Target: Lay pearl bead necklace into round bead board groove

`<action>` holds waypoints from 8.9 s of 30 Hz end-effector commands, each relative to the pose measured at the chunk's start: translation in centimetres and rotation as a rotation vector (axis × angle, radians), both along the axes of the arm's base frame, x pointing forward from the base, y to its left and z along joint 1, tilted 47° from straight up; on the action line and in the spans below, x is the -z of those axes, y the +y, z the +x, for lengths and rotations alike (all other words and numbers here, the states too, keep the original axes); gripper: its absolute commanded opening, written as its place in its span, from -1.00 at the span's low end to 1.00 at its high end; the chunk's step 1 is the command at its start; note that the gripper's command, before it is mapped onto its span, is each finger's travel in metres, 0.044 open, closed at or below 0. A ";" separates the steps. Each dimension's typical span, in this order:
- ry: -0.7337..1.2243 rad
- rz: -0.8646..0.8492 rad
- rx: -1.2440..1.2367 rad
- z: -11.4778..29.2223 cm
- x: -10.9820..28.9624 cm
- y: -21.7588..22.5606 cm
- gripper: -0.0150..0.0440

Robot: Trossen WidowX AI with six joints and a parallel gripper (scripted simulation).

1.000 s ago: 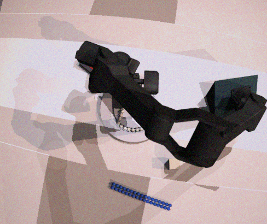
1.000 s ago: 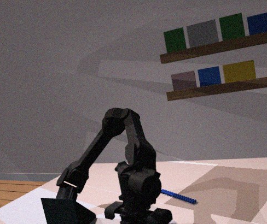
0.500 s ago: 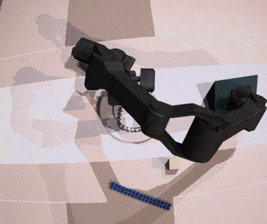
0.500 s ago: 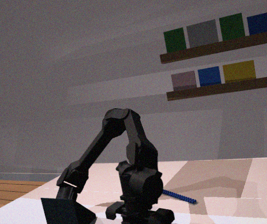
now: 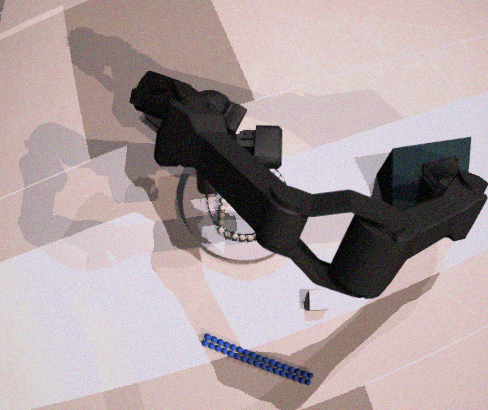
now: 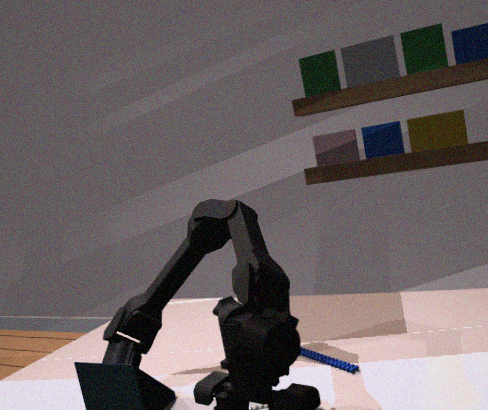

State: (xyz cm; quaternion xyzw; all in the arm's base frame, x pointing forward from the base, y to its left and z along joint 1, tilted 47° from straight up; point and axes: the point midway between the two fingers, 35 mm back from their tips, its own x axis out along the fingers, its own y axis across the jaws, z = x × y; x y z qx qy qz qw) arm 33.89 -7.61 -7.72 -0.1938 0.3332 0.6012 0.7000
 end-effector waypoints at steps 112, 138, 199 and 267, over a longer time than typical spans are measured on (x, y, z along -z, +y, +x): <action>-0.051 -0.004 -0.053 0.2 -0.8 0.9 -0.49; -0.051 -0.004 -0.049 1.1 -0.5 0.3 -0.31; 1.439 0.117 1.407 1.7 -7.5 3.1 -0.08; 2.020 0.155 1.977 1.8 -7.3 7.1 -0.44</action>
